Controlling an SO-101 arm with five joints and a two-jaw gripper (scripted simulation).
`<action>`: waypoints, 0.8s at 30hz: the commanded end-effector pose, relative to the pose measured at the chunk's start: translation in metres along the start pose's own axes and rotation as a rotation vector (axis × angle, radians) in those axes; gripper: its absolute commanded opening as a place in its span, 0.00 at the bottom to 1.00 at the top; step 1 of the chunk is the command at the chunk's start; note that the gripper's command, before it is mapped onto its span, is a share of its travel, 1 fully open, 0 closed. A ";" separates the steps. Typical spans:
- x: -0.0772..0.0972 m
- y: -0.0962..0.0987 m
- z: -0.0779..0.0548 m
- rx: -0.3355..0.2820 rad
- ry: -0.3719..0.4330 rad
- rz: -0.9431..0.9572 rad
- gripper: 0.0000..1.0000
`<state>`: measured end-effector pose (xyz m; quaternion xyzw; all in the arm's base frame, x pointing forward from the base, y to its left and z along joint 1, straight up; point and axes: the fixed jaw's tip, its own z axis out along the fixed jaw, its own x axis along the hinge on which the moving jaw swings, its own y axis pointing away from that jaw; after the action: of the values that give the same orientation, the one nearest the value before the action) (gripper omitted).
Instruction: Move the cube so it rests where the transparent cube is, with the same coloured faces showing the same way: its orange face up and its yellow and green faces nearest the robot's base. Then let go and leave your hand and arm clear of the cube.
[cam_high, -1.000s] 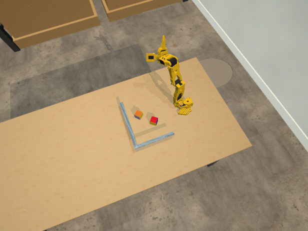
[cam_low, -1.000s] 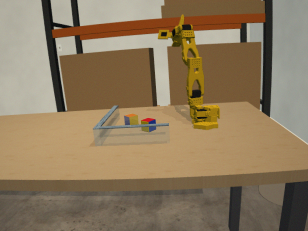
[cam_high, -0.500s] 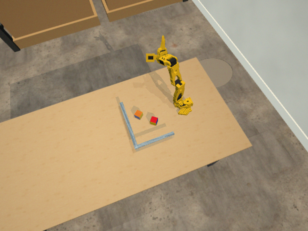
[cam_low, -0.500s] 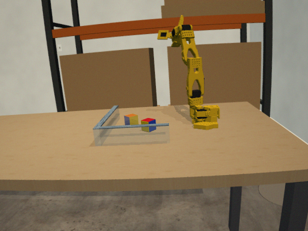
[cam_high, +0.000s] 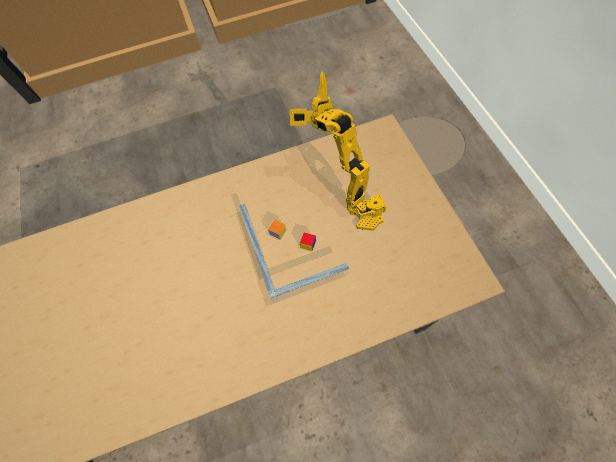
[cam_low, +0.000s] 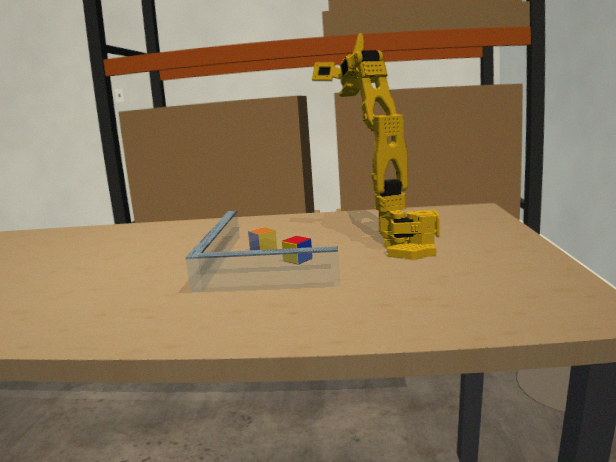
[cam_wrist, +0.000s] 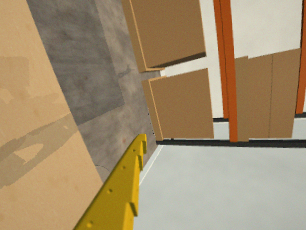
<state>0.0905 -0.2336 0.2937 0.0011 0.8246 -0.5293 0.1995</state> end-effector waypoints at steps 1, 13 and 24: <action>-0.006 -0.006 -0.010 0.045 -0.034 0.006 0.98; -0.014 0.003 -0.006 -0.003 -0.055 0.007 0.96; -0.022 0.014 -0.001 -0.058 -0.080 0.005 0.94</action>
<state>0.1124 -0.2296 0.2761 -0.0218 0.8493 -0.4820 0.2143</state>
